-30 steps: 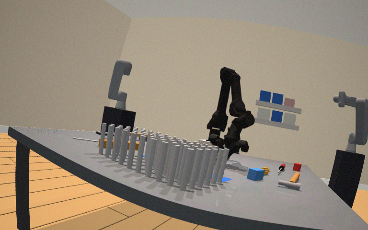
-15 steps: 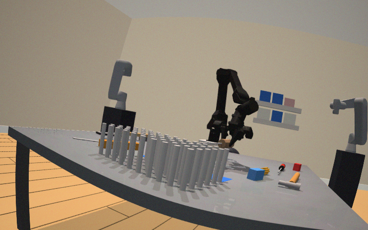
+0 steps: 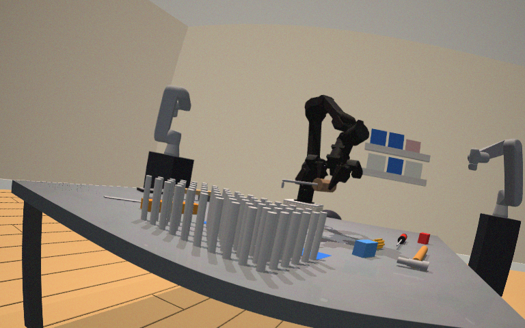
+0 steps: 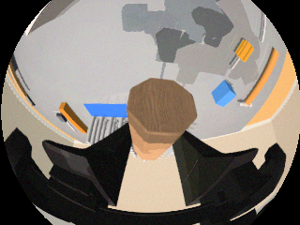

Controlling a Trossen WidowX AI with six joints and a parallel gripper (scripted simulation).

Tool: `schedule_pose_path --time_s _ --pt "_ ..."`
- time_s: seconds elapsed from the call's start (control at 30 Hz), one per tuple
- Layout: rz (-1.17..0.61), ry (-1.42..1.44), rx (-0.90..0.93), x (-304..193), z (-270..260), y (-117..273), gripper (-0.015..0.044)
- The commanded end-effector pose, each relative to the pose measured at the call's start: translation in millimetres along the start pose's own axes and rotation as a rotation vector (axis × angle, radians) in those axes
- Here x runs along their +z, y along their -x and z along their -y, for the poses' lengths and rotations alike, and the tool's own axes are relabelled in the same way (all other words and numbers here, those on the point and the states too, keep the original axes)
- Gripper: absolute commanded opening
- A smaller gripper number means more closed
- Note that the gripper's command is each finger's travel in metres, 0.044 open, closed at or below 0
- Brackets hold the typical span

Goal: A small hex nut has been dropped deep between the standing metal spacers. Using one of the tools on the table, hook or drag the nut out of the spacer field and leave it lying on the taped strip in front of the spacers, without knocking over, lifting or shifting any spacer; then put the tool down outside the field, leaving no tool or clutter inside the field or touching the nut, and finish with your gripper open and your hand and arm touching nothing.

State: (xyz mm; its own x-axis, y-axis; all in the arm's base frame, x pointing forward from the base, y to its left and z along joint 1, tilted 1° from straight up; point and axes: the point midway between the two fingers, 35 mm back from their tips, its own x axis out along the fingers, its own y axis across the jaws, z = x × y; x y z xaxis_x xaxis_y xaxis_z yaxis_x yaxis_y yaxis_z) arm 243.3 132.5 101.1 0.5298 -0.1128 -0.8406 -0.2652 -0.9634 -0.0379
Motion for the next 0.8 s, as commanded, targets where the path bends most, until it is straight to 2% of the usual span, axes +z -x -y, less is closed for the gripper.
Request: schedule_pose_path --time_s 0.0,0.77 --pt "0.002 -0.102 0.008 -5 -4 -3 0.0000" --pt "-0.003 -0.878 0.036 -43 -35 -14 0.0000"
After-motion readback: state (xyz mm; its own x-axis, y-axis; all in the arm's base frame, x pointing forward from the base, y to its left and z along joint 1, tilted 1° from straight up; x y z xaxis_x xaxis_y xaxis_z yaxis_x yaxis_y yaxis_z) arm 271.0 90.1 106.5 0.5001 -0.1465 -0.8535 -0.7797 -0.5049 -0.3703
